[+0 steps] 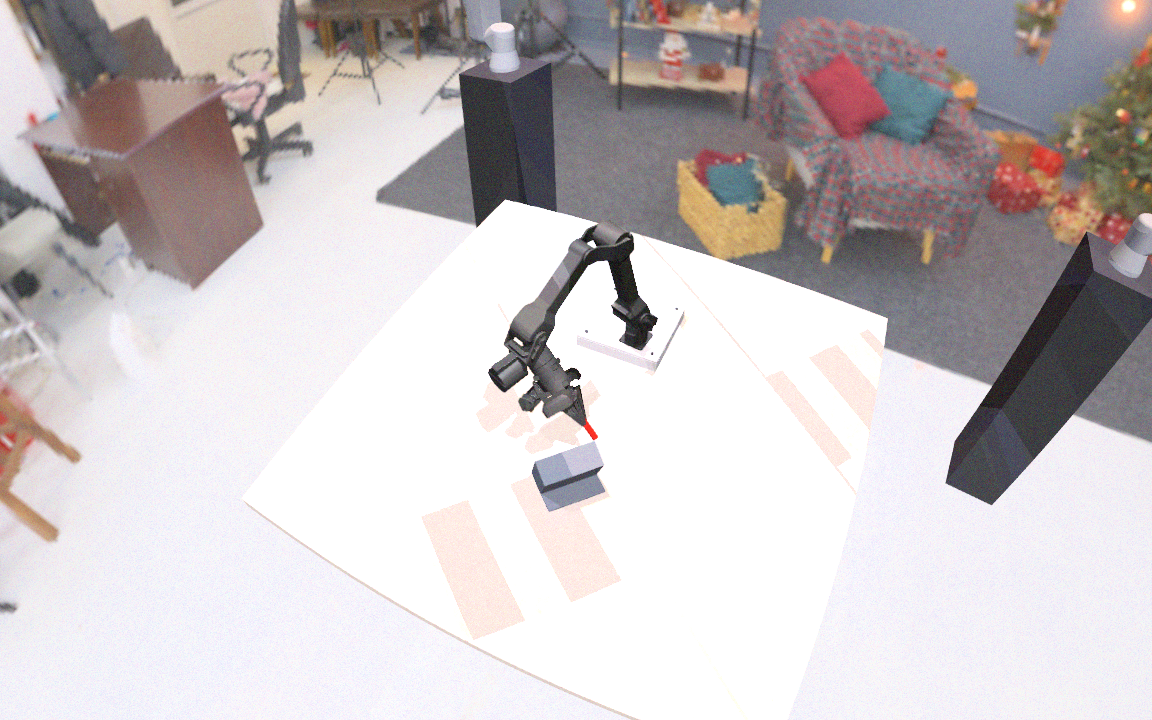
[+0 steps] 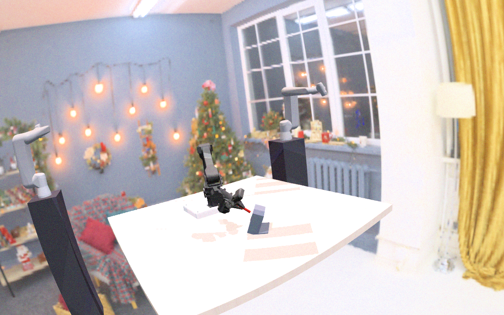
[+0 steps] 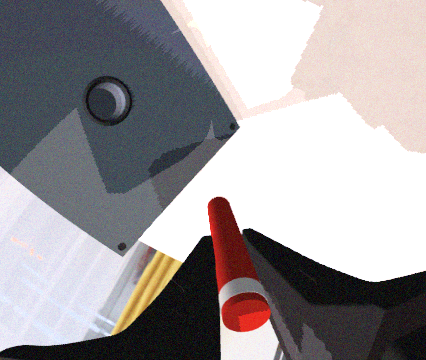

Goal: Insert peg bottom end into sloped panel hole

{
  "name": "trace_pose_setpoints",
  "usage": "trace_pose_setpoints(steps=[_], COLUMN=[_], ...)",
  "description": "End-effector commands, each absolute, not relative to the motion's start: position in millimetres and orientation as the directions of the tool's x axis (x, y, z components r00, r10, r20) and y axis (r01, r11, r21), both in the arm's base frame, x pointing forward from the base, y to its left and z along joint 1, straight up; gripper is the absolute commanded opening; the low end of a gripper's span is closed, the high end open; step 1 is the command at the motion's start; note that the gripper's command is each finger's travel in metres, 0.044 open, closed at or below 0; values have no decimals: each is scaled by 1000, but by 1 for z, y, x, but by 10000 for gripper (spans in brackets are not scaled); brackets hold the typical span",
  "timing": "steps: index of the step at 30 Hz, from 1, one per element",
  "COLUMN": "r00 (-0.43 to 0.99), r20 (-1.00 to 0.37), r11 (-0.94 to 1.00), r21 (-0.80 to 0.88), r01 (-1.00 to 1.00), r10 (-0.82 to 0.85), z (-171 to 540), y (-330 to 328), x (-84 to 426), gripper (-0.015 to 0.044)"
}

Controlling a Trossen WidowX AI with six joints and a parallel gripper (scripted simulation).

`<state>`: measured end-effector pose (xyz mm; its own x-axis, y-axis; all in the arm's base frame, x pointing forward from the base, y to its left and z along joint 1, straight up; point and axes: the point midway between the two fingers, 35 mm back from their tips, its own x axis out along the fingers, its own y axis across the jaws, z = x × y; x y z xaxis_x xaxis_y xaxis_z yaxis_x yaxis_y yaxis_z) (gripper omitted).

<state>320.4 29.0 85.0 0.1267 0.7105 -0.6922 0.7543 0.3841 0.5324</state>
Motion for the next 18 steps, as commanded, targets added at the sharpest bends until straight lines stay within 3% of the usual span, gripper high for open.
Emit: trace_pose_setpoints(steps=[1, 18], r00=[144, 221], r20=[-675, -618], r11=[343, 201], r21=[533, 538], r01=[774, 818], r10=[723, 755], z=[84, 85], y=[24, 5], x=[320, 323], gripper=[0, 0])
